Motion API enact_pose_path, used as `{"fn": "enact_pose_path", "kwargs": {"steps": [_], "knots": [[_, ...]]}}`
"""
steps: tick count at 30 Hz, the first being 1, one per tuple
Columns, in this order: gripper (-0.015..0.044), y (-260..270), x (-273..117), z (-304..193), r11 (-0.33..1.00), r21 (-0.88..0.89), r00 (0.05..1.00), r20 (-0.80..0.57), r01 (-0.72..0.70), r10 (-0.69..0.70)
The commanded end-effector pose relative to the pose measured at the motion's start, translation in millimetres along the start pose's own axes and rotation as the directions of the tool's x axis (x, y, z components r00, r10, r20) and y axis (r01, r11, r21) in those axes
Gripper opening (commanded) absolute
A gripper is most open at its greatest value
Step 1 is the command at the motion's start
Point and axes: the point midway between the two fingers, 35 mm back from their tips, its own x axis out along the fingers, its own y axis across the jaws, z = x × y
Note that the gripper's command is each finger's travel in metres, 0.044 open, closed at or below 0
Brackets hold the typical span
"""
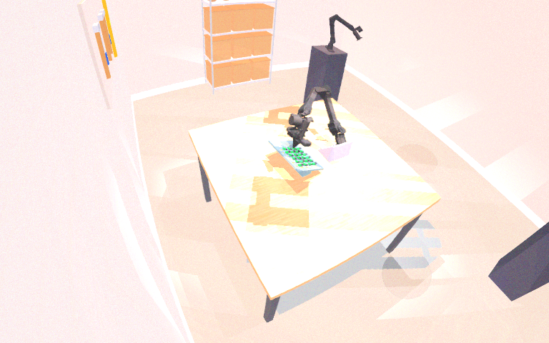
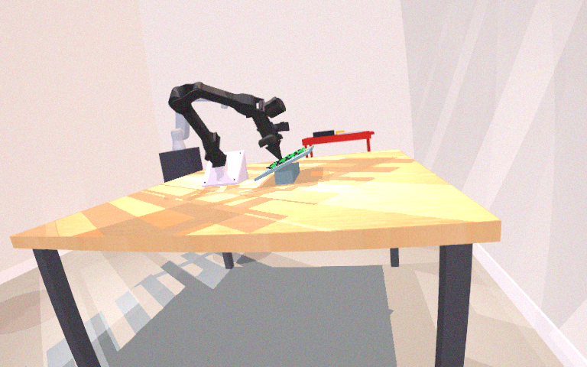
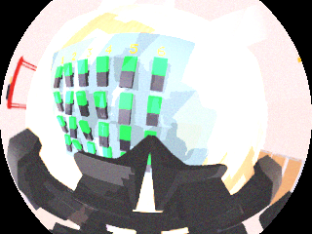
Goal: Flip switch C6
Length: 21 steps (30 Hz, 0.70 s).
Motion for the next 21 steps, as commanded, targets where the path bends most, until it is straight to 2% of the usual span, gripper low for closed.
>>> {"fn": "enact_pose_path", "kwargs": {"steps": [1,21], "knots": [[0.0000,1.2,1.1,-0.6,1.000,-0.006,1.000,-0.001,-0.005,0.005],[0.0000,1.2,3.8,-0.5,1.000,-0.006,1.000,0.000,-0.005,0.005]]}}
